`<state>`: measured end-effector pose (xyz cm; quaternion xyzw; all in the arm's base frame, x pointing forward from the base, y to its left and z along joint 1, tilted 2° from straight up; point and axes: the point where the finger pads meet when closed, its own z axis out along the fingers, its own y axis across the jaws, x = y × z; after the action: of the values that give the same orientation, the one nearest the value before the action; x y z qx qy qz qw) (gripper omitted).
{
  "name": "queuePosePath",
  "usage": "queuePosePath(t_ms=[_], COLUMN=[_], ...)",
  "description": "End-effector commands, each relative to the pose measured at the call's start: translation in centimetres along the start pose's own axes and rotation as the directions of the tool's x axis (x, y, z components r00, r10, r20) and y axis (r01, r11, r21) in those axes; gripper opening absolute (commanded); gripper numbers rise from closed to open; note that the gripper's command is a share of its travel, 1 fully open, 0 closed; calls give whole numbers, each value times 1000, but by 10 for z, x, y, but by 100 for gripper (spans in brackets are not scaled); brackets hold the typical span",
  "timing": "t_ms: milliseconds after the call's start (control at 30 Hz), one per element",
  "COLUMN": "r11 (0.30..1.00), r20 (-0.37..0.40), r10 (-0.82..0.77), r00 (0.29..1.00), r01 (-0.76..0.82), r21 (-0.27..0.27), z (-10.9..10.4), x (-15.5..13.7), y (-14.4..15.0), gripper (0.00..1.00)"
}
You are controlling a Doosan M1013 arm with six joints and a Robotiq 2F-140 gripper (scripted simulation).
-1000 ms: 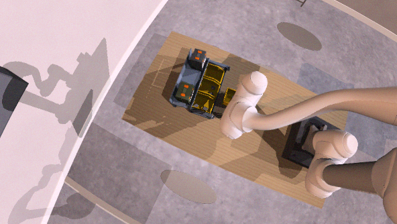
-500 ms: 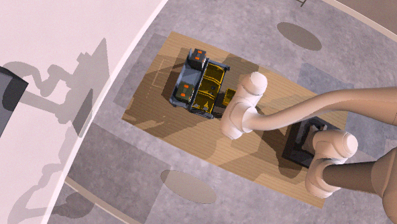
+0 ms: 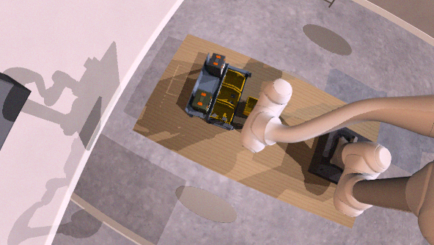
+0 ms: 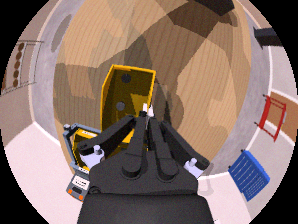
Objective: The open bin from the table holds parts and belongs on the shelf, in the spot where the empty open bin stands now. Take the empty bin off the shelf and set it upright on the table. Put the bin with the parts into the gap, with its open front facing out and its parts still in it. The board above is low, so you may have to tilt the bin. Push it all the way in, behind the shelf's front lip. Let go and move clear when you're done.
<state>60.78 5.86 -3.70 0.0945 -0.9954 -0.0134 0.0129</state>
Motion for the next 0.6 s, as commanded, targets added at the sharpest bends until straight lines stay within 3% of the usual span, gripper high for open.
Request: queuePosePath(t_ms=[0, 567], r11=[1000, 1000], r20=[-1, -1], r10=[1, 1], r00=[1000, 1000], r01=[-1, -1], r21=[-4, -4], z=[4, 10], x=[0, 0], y=[3, 3], gripper=[10, 10])
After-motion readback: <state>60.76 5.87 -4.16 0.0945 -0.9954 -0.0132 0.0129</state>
